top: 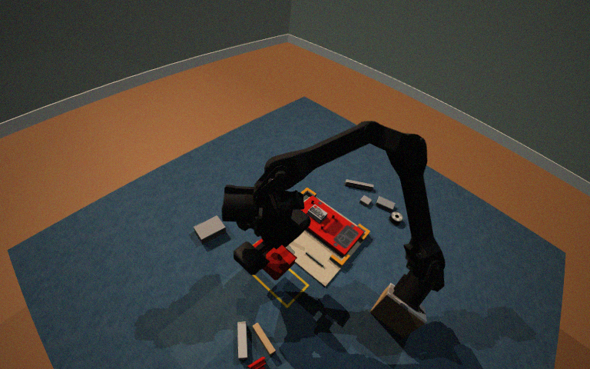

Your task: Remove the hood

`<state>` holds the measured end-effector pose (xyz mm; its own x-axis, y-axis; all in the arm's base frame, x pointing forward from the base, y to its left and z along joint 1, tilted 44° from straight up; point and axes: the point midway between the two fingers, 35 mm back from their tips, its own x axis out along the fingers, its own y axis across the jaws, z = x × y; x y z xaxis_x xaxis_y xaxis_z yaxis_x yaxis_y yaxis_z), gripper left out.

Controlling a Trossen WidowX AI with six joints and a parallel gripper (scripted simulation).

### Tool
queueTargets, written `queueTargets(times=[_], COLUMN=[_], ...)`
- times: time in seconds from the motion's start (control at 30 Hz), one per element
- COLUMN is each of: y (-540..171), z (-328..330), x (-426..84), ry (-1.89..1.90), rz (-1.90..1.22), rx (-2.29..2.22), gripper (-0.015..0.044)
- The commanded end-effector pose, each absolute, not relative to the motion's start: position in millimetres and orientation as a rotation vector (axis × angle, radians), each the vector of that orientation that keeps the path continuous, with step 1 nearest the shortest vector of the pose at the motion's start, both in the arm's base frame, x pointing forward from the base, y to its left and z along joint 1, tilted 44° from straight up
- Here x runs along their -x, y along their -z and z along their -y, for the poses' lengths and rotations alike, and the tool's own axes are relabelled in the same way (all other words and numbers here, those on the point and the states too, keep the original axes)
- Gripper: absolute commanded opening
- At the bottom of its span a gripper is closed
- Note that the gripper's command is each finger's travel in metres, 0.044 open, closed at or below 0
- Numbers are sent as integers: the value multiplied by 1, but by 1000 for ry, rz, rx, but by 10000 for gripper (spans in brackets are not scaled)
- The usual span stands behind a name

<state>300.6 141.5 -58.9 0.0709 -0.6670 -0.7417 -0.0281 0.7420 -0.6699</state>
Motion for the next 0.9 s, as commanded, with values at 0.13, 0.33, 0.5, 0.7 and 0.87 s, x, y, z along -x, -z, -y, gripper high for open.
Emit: queueTargets(times=[0.13,0.33,0.5,0.7,0.87], y=[64,67,69,72,75], z=[-136,-133,-131,-128,-126], x=[-300,-301,-301,-301,-302], ry=[528,528,528,528,529], rz=[-1435,-1435,-1435,-1435,-1435], rx=[621,621,621,621,621], gripper=[0,0,0,0,0])
